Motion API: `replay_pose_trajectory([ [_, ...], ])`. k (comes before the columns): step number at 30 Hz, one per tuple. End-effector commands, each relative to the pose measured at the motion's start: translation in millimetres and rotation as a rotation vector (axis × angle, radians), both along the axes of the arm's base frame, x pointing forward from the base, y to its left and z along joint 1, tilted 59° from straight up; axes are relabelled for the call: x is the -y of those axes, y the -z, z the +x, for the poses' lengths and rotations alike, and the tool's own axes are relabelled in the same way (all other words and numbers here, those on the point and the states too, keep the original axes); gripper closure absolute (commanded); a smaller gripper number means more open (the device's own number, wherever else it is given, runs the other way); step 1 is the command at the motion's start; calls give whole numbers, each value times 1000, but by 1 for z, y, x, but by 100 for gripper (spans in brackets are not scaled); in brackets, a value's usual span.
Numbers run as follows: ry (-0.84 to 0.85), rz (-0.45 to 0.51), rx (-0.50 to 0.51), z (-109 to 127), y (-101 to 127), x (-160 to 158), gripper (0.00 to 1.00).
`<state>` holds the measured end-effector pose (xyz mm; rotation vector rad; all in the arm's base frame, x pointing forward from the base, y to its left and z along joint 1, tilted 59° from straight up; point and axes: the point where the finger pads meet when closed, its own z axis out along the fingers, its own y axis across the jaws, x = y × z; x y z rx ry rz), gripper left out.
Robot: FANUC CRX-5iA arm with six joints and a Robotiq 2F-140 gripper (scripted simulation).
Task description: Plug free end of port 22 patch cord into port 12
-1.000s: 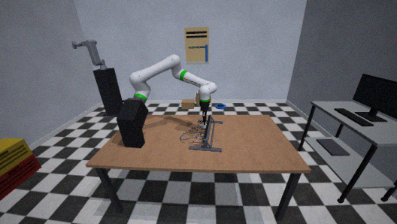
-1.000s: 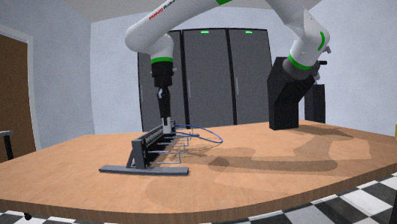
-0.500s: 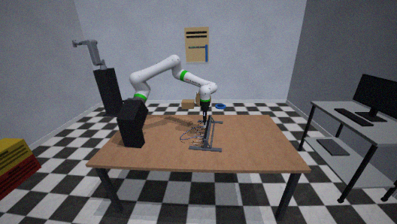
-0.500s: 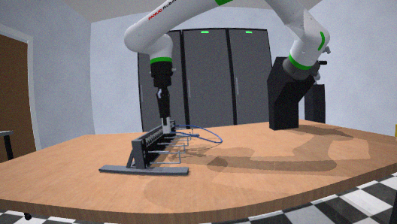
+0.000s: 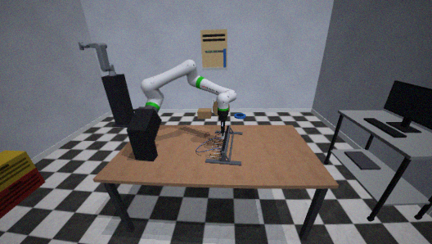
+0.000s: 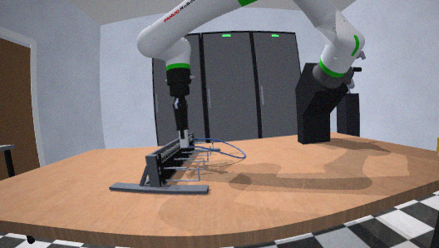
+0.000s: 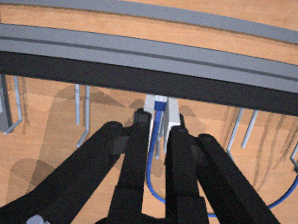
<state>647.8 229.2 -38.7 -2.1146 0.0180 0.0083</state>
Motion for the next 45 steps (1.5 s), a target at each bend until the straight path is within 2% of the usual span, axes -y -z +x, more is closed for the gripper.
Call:
replay_pose_trajectory([
  [1,1,0,0,0,0,0,100],
  [25,1,0,0,0,0,0,100],
  [26,1,0,0,0,0,0,78],
  [45,1,0,0,0,0,0,78],
])
